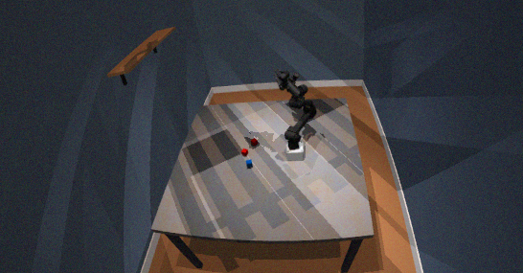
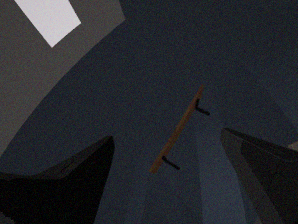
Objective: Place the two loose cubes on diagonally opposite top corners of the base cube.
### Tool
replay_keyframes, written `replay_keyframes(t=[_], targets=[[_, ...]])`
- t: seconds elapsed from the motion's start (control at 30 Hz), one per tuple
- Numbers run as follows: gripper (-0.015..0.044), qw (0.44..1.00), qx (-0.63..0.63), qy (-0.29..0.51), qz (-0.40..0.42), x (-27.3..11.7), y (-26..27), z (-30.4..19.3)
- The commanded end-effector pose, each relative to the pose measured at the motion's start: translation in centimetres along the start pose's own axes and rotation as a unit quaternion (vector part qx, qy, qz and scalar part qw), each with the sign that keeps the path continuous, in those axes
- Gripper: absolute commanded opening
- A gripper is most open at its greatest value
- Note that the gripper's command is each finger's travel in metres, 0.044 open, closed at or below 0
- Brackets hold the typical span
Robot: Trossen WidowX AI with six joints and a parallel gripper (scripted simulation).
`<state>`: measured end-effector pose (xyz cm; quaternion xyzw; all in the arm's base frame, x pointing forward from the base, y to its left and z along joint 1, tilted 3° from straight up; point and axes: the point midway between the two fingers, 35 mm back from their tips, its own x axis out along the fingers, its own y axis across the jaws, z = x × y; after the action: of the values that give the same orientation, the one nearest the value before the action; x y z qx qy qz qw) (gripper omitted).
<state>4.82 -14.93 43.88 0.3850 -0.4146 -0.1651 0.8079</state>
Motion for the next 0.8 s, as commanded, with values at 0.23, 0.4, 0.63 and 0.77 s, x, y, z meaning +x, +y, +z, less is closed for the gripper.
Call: replay_keyframes(t=[0.23, 0.4, 0.63, 0.77], targets=[[0.0265, 0.992, -0.117, -0.004, 0.045, 0.0, 4.6, -2.1], [0.0265, 0.978, -0.198, -0.001, 0.07, 0.2, 6.9, -3.9], [0.0265, 0.908, -0.399, 0.026, 0.125, 1.1, 11.0, -9.9], [0.0265, 0.85, -0.502, 0.056, 0.149, 1.9, 11.8, -14.1]])
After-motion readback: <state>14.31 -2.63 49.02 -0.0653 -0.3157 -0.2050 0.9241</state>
